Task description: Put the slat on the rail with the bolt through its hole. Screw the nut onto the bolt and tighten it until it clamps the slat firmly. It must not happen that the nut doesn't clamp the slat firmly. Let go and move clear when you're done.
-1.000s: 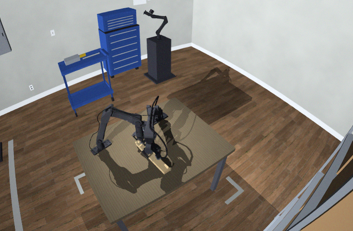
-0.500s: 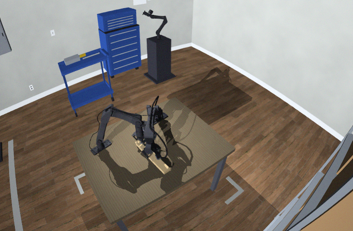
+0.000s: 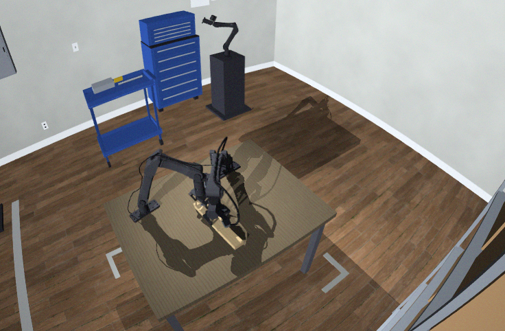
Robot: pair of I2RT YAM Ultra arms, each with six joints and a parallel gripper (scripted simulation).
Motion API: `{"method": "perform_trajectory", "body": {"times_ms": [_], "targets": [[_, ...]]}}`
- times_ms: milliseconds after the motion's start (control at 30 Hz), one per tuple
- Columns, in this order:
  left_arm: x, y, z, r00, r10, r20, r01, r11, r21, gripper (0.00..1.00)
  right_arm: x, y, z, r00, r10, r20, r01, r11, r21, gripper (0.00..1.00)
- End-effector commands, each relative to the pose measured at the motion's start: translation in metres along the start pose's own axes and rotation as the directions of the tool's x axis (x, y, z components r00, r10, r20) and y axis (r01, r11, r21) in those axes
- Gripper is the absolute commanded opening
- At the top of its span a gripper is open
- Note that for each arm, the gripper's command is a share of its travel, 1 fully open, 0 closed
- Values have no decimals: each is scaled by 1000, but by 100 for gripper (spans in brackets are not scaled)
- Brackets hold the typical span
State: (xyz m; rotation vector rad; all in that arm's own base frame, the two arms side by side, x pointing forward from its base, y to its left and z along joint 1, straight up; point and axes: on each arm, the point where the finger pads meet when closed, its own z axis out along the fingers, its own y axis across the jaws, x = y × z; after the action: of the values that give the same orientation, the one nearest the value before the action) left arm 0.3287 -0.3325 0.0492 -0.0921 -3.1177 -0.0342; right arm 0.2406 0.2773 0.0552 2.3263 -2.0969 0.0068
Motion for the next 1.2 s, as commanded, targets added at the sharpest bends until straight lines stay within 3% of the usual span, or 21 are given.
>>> {"method": "perform_trajectory", "body": {"times_ms": [0, 767, 1167], "targets": [[-2, -2, -22, 1000, 0, 23, 0, 1000, 22, 100, -1, -2, -4, 1000, 0, 9, 0, 1000, 10, 100], [0, 0, -50, 999, 0, 37, -1, 999, 36, 100, -1, -2, -4, 1000, 0, 9, 0, 1000, 10, 100], [0, 0, -51, 999, 0, 38, -2, 999, 37, 100, -1, -2, -4, 1000, 0, 9, 0, 1000, 10, 100]]}}
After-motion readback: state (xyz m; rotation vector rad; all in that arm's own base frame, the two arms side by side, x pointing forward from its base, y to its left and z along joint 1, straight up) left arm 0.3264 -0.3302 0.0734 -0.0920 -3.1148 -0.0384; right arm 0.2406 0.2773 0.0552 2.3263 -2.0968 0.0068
